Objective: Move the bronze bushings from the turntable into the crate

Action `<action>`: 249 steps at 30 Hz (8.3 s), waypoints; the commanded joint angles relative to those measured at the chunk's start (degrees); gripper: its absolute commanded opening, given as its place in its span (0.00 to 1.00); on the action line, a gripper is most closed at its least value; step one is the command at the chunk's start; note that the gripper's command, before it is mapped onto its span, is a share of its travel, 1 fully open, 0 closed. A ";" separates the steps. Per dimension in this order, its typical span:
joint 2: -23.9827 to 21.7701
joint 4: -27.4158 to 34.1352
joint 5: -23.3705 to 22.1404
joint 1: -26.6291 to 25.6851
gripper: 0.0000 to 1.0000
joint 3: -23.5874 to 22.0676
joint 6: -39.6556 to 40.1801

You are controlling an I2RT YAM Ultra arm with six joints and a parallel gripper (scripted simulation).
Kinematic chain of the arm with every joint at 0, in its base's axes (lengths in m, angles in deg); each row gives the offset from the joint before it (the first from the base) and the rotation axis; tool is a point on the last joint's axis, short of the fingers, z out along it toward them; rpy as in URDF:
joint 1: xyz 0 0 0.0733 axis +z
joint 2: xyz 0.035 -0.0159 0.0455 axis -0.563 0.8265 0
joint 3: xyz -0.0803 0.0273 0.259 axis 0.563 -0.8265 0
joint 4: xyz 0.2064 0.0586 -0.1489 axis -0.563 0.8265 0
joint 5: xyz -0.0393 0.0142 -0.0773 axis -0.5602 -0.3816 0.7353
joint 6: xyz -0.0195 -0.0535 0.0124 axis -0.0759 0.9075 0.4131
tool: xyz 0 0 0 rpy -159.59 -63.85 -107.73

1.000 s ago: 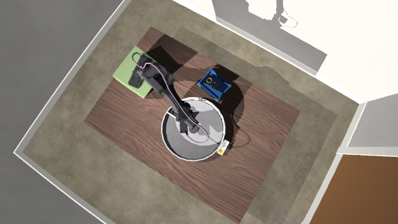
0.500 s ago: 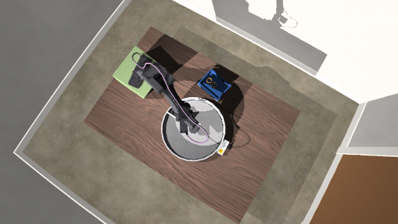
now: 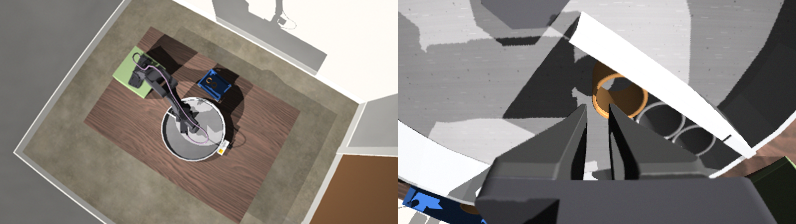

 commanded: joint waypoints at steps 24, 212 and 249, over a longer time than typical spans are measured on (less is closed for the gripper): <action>-1.71 -0.89 0.48 0.21 0.15 1.17 -0.50; 1.60 -2.97 0.67 0.22 0.15 1.42 -0.52; 0.74 -2.83 0.67 0.34 0.15 1.68 -0.62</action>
